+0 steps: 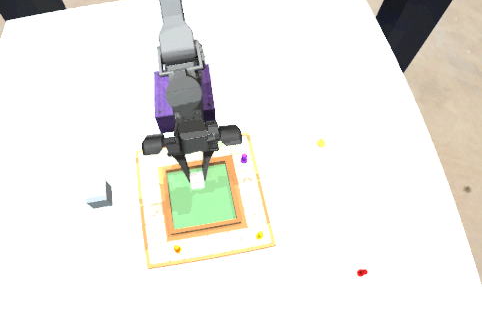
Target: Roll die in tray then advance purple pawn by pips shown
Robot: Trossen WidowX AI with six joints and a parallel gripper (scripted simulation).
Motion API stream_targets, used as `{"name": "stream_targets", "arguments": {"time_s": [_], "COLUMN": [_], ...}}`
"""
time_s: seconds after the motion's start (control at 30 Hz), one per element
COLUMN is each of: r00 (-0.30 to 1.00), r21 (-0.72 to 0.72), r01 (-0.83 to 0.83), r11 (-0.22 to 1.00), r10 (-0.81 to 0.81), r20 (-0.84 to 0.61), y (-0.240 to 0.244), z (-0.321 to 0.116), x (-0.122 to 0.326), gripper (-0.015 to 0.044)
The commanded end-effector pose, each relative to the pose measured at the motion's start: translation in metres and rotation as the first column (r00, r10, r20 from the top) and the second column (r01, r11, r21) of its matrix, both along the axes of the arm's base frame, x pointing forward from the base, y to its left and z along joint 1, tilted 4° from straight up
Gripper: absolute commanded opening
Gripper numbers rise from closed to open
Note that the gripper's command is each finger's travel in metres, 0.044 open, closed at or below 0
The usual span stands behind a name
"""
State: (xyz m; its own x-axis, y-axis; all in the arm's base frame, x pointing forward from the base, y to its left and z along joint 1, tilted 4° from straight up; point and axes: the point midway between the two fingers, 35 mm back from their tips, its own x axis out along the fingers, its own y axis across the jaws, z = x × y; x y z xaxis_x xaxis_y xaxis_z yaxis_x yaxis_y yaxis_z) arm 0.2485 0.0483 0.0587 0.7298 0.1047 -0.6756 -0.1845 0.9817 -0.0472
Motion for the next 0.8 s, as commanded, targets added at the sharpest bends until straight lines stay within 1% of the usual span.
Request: {"name": "stream_targets", "arguments": {"time_s": [0.0, 0.13, 0.43, 0.57, 0.67, 0.7, 0.77], "r00": [1.0, 1.0, 1.0, 1.0, 1.0, 1.0, 0.997], "r21": [0.0, 0.0, 0.001, 0.002, 0.002, 0.001, -0.013], "r01": [0.0, 0.0, 0.0, 0.006, 0.007, 0.007, 0.009], "r11": [1.0, 1.0, 1.0, 1.0, 1.0, 1.0, 1.0], "r10": [0.0, 0.0, 0.0, -0.006, -0.007, -0.007, -0.01], "r20": [0.002, 0.002, 0.002, 0.0, 0.0, -0.008, -0.075], "y": [0.0, 0.0, 0.0, 0.002, 0.002, 0.002, 0.002], "z": [0.0, 0.0, 0.003, 0.038, 0.04, 0.04, 0.037], "x": [0.0, 0.0, 0.001, 0.001, 0.001, 0.001, 0.003], "gripper": [0.0, 0.0, 0.0236, 0.0341, 0.042, 0.044, 0.044]}}
